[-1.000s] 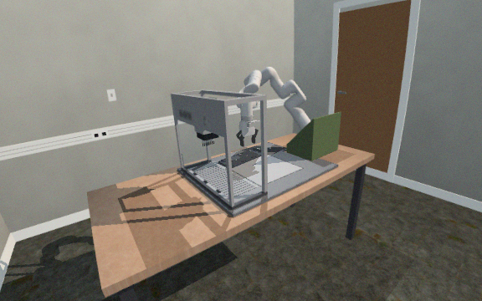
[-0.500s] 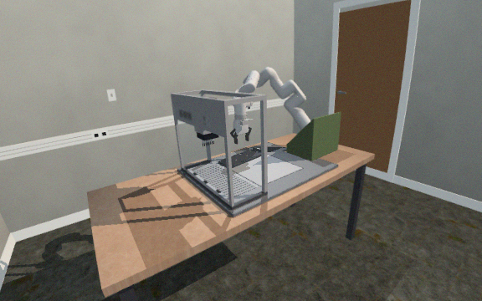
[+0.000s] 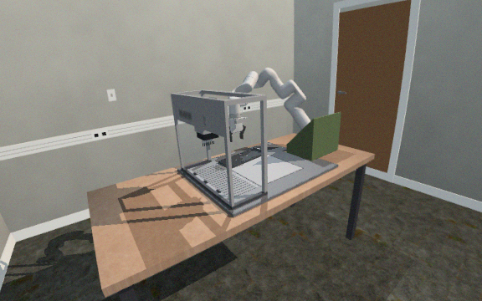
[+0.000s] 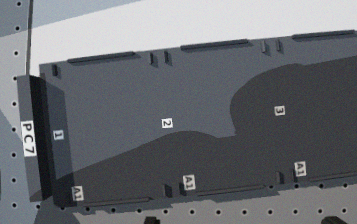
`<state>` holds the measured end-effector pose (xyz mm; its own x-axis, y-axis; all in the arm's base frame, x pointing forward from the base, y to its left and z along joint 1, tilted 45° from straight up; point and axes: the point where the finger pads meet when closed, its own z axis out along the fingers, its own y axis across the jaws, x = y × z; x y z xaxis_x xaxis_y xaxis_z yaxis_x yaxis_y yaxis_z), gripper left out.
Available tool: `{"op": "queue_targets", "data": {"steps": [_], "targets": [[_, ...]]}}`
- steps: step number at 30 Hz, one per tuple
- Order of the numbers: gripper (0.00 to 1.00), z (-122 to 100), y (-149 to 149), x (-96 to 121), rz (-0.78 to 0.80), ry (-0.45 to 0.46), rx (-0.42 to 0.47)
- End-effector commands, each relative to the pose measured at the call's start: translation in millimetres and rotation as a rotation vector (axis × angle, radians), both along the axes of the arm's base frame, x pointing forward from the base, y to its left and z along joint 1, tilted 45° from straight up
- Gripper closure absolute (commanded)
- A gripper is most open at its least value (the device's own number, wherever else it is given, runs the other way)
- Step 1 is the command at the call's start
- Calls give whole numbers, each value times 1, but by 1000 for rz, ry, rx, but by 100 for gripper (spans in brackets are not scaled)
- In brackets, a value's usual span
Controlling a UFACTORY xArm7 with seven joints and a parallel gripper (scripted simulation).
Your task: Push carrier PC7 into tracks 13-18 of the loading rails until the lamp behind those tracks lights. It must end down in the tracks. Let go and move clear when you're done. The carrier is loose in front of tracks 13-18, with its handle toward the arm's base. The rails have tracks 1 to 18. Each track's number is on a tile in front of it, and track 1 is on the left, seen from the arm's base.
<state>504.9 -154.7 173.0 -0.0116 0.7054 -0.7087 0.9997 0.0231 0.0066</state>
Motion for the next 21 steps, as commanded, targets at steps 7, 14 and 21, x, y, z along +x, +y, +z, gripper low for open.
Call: {"op": "queue_targets", "data": {"steps": [7, 14, 21], "targets": [[0, 31, -27, 2, 4, -2, 1], [0, 46, -42, 2, 4, -2, 1], [0, 46, -42, 2, 4, -2, 1]]}}
